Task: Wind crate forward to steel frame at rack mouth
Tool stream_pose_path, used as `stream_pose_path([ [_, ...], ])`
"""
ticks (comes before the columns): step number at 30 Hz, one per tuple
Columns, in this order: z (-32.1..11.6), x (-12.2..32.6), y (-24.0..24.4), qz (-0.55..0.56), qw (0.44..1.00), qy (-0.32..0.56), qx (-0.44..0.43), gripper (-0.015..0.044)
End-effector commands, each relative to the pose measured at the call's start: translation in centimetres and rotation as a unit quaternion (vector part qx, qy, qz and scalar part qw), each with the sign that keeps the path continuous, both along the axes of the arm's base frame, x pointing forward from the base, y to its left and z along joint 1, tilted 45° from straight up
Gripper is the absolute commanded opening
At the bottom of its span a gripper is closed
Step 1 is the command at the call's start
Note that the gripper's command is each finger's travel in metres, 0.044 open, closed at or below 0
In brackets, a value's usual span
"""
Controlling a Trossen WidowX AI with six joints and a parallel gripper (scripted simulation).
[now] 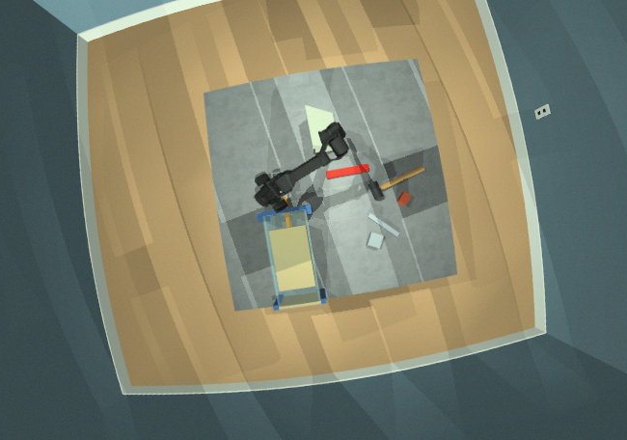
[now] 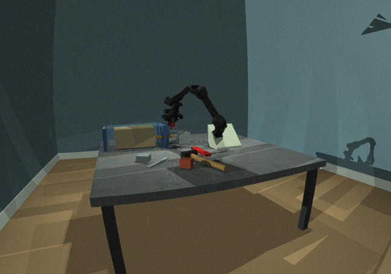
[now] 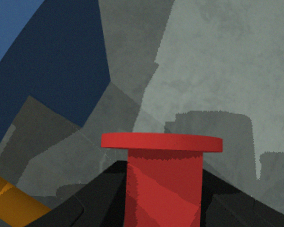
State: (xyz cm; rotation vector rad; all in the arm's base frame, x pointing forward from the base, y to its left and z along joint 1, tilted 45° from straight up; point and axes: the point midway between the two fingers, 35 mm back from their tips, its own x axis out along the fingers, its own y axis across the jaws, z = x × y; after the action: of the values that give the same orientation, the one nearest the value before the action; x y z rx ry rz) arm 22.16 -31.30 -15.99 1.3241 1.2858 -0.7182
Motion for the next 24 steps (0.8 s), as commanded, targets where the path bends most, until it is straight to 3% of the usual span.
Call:
stream_pose_path([
  [1, 1.0, 1.4, 1.7, 0.006, 1.0, -0.014, 0.018, 0.0],
  [24, 2.7, 2.3, 3.5, 0.006, 1.0, -0.014, 0.019, 0.0],
])
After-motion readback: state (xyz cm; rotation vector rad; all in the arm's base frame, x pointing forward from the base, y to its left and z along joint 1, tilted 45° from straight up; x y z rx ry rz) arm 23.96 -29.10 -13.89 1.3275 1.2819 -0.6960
